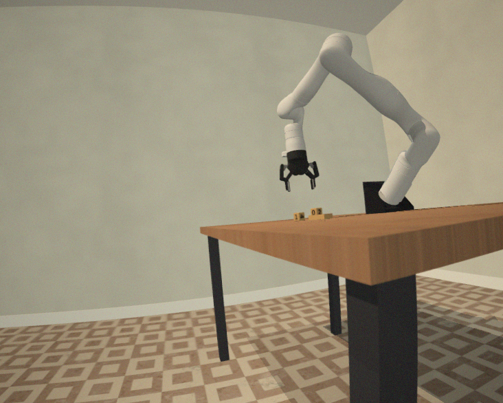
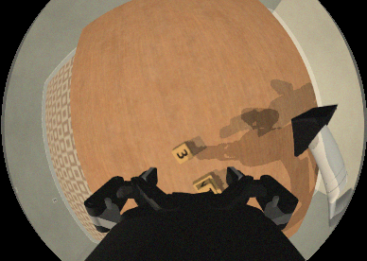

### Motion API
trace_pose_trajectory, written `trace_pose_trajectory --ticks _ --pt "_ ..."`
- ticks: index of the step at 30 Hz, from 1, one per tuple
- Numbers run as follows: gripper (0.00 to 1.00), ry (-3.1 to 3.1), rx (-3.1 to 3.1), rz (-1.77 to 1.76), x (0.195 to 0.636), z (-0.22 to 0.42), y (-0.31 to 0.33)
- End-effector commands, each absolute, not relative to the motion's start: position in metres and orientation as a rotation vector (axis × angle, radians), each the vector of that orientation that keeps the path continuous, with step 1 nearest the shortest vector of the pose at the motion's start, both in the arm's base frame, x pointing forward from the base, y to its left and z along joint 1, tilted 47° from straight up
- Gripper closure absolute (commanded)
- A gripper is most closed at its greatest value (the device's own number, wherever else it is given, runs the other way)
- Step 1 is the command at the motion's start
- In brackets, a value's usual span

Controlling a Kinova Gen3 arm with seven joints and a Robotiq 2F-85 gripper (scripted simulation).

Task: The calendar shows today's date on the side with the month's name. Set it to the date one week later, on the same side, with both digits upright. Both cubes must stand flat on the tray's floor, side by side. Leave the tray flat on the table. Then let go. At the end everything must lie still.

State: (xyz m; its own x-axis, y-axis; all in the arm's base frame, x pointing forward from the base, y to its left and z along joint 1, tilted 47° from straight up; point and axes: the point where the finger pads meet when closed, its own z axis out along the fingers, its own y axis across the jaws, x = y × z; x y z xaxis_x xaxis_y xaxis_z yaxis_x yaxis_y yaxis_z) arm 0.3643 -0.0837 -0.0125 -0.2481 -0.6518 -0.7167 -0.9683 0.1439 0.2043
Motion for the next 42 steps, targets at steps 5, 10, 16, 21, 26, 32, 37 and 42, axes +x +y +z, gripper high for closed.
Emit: trace_pose_trajectory --ticks 5,10,16,21,26,32,37,42 --pt "0.0 2.13 -1.39 0.985 0.361 -0.009 -0.079" --pt "0.0 2.278 -1.225 1.053 0.358 -0.006 -0.076" --pt "0.0 2.396 -1.075 1.106 0.356 -0.003 -0.073" --pt "0.0 2.539 -0.863 1.168 0.353 0.0 -0.07" --pt "0.0 2.672 -0.627 1.223 0.351 0.004 -0.066" --pt "0.0 2.766 -0.423 1.26 0.35 0.007 -0.063" --pt "0.0 2.866 -0.154 1.296 0.348 0.012 -0.06" --pt "0.0 2.941 0.125 1.32 0.347 0.016 -0.057"
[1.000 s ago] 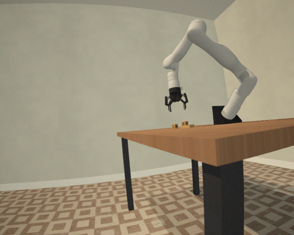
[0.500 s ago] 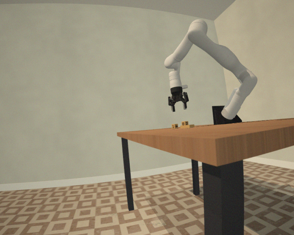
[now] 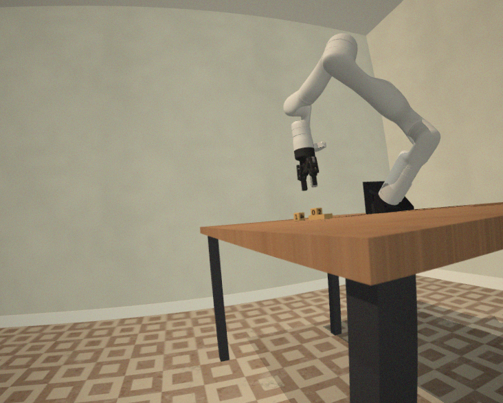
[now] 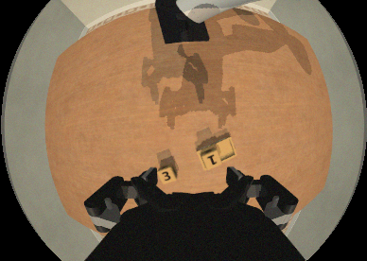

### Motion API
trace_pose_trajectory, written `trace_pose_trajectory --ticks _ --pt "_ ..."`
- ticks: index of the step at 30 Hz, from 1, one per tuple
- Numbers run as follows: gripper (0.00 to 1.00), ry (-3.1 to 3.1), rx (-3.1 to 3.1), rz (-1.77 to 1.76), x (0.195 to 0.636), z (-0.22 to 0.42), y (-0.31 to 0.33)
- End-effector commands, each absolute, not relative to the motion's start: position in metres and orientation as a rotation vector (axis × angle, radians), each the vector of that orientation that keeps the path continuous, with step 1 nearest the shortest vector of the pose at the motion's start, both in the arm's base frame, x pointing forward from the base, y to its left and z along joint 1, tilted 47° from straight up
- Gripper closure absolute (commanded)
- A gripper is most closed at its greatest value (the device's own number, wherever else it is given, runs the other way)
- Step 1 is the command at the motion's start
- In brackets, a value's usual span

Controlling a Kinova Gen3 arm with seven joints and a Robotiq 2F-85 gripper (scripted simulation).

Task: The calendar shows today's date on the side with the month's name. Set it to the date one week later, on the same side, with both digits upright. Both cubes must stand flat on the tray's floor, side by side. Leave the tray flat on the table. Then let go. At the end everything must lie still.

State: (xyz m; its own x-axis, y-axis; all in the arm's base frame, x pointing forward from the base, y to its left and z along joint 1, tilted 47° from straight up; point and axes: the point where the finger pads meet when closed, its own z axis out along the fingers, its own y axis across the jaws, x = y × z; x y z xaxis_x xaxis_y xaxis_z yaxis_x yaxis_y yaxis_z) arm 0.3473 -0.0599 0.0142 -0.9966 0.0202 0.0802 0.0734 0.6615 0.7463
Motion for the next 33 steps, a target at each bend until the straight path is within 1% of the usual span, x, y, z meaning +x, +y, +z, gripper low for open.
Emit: trace_pose_trajectory --ticks 1,21,33 --pt "0.0 -2.772 -0.17 -1.243 0.347 0.017 -0.056" --pt "0.0 -2.44 -0.924 -1.069 0.346 0.03 -0.045" --pt "0.0 -2.262 -1.19 -0.984 0.346 0.036 -0.04"
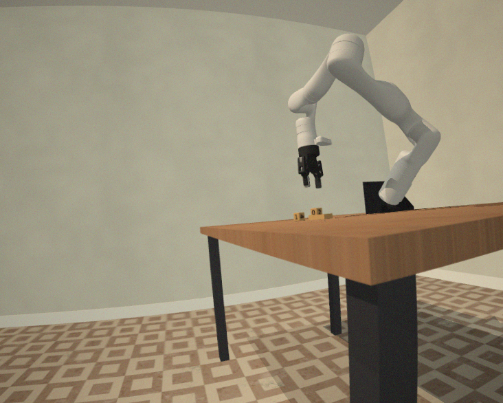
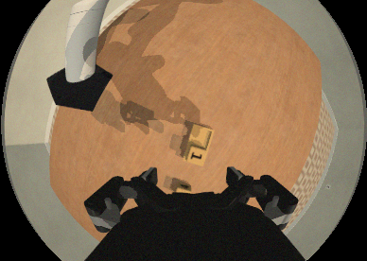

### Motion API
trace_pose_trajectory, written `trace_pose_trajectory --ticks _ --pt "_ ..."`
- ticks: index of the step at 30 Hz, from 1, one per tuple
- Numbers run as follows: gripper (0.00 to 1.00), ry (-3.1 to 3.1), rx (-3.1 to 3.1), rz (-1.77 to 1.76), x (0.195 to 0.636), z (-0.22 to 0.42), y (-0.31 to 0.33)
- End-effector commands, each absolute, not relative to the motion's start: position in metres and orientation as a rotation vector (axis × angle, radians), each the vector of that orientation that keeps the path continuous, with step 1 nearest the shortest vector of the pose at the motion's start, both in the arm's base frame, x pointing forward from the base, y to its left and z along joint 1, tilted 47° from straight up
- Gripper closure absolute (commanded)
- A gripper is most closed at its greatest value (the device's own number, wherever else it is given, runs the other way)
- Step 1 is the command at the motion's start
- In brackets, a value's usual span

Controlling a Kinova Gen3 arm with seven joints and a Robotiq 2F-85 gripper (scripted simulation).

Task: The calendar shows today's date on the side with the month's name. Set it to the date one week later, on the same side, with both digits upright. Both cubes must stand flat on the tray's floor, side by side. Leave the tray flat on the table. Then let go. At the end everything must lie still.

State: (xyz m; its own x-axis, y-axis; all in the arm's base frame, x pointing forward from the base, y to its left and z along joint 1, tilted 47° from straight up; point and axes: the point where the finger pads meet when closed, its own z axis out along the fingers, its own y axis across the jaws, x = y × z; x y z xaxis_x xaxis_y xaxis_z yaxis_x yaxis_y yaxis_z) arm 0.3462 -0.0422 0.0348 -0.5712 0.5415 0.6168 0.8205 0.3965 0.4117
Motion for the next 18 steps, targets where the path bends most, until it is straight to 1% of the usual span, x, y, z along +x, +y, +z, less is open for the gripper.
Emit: trace_pose_trajectory --ticks 1,18 --pt "0.0 -2.247 -1.211 -0.977 0.3465 0.0365 -0.0399" --pt "0.0 -2.077 -1.416 -0.9 0.3473 0.0416 -0.0359"
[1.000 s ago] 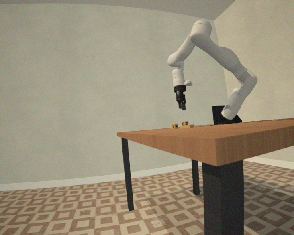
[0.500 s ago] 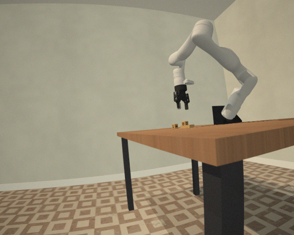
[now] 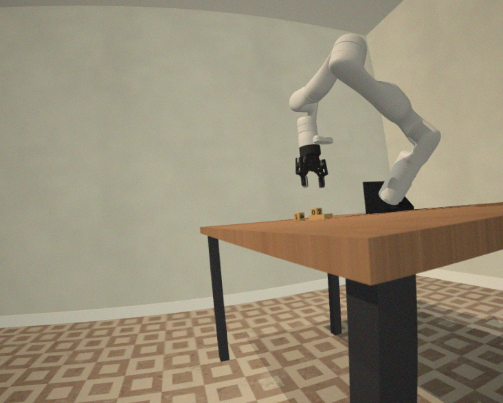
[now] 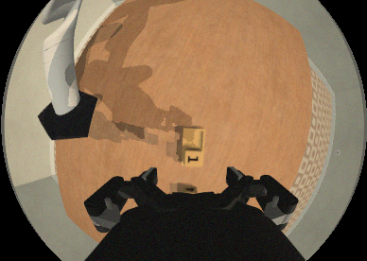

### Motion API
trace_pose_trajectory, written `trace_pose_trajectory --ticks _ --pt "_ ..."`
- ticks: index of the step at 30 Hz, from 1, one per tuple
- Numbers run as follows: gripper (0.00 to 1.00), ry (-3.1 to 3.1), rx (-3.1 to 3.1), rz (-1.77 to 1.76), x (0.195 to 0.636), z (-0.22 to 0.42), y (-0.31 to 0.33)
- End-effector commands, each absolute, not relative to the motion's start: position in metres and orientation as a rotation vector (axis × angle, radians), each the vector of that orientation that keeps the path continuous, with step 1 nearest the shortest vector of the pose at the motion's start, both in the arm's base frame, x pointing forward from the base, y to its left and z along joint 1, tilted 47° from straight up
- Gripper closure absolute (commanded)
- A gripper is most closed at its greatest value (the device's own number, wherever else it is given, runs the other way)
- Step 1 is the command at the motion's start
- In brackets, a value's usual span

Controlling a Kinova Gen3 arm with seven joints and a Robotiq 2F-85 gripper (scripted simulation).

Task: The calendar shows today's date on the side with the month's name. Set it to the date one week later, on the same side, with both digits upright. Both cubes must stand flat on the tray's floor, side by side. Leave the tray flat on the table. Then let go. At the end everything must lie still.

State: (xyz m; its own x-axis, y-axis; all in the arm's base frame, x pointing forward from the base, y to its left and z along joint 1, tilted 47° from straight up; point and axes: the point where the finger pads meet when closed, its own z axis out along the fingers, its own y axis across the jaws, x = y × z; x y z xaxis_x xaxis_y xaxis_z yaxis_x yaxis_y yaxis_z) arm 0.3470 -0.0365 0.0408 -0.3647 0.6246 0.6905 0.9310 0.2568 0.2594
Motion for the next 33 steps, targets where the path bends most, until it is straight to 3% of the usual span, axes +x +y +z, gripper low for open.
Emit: trace_pose_trajectory --ticks 1,24,25,33 --pt "0.0 -2.07 -1.424 -0.897 0.3473 0.0418 -0.0358" --pt "0.0 -2.026 -1.471 -0.877 0.3476 0.043 -0.0348" --pt "0.54 -2.026 -1.471 -0.877 0.3476 0.043 -0.0348" --pt "0.54 -2.026 -1.471 -0.877 0.3476 0.043 -0.0348"
